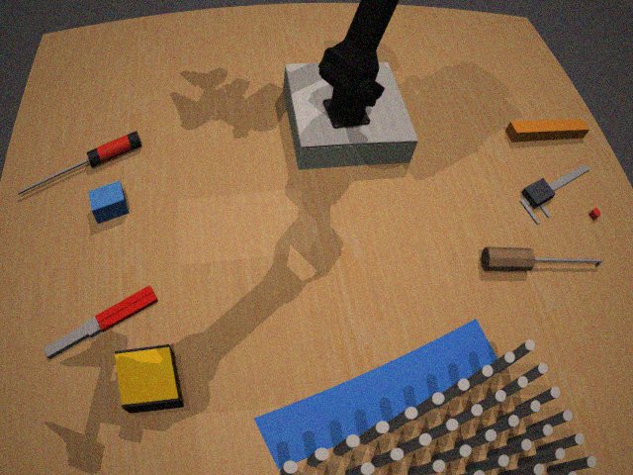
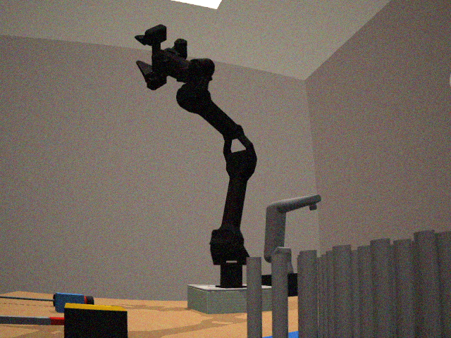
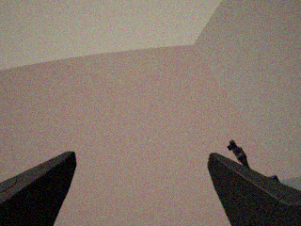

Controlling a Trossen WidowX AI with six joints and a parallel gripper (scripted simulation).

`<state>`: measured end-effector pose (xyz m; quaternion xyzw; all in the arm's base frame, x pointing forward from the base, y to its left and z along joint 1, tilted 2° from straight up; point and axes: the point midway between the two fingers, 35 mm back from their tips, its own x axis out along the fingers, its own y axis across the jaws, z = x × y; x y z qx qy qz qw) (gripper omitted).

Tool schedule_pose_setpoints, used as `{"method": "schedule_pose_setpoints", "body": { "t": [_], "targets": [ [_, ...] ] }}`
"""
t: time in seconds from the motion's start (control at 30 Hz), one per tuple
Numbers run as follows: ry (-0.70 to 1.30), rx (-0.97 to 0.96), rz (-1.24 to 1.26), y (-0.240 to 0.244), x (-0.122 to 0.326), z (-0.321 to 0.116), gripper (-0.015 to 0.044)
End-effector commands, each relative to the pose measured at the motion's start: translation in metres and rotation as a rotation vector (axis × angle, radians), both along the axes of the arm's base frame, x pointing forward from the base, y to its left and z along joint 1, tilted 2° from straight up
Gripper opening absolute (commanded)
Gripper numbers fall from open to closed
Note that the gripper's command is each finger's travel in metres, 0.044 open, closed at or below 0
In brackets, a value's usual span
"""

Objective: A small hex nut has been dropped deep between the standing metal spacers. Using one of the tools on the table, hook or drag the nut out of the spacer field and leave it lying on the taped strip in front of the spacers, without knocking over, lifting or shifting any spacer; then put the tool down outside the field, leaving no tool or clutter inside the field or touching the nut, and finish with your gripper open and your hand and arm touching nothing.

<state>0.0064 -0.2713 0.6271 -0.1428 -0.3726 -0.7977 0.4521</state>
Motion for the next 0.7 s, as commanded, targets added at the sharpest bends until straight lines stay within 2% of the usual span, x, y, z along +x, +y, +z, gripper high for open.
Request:
{"method": "schedule_pose_setpoints", "body": {
  "t": [0.0, 0.13, 0.27, 0.47, 0.67],
  "targets": [
    [0.002, 0.001, 0.003, -0.001, 0.001, 0.000, 0.0426],
    [0.053, 0.018, 0.086, -0.013, 0.025, -0.010, 0.0440],
    [0.155, 0.060, 0.248, -0.034, 0.076, -0.035, 0.0440],
    [0.302, 0.128, 0.496, -0.050, 0.155, -0.084, 0.0440],
    [0.435, 0.200, 0.755, -0.044, 0.230, -0.144, 0.0440]
  ]
}}
